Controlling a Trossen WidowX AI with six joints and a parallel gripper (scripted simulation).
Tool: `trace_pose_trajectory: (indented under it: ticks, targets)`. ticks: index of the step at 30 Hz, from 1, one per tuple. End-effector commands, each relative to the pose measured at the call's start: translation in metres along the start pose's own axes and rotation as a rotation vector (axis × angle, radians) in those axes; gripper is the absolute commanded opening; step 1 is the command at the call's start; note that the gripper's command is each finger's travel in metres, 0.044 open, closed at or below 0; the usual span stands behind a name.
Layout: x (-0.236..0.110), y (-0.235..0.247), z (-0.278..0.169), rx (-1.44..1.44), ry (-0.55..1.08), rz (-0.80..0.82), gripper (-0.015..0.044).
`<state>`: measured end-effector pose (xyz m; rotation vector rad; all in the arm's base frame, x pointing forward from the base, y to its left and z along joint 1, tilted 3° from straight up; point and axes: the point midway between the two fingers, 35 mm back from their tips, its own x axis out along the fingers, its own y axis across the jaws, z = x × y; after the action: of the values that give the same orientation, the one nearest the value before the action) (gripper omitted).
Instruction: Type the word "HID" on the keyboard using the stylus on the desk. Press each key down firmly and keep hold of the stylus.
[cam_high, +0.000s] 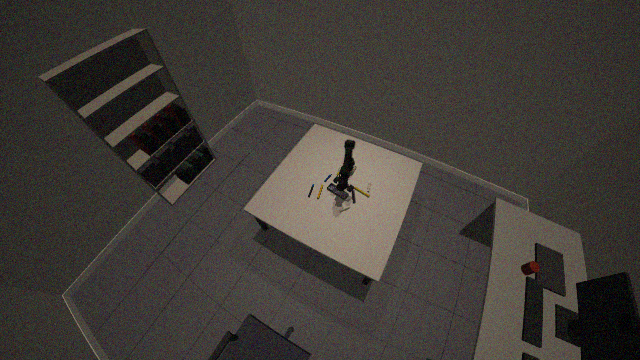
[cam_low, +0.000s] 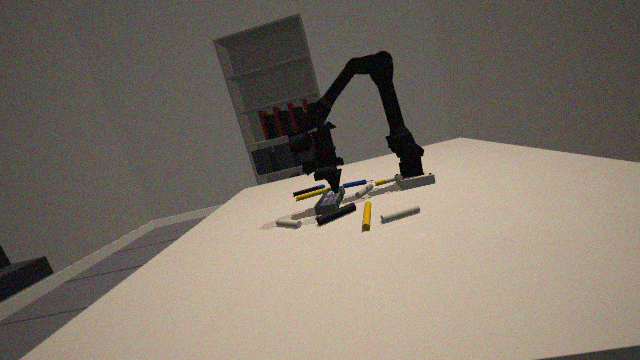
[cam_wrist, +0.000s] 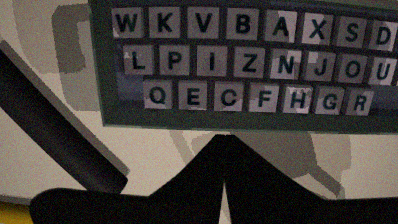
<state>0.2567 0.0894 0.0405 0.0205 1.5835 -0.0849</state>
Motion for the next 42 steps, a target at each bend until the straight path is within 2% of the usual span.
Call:
trace_pose_trajectory:
  ticks: [1,4,13,17,21,30,33,36,42]
  targets:
    - [-0.022,0.002,0.003,0.003,-0.007,0.004,0.0000]
    - [-0.057,0.002,0.001,0.003,-0.006,0.005,0.0000]
    - [-0.058,0.002,0.004,0.000,-0.022,0.010,0.0000]
    - [-0.057,0.002,0.003,0.000,-0.019,0.009,0.0105]
    - [-0.057,0.002,0.003,0.000,-0.019,0.009,0.0000]
    - [-0.057,0.002,0.003,0.000,-0.019,0.009,0.0000]
    - [-0.057,0.000,0.004,0.021,-0.016,0.006,0.0079]
    - [-0.052,-0.020,0.008,0.310,0.018,-0.028,0.0150]
    - [-0.041,-0.073,0.010,1.057,0.081,-0.149,0.0150]
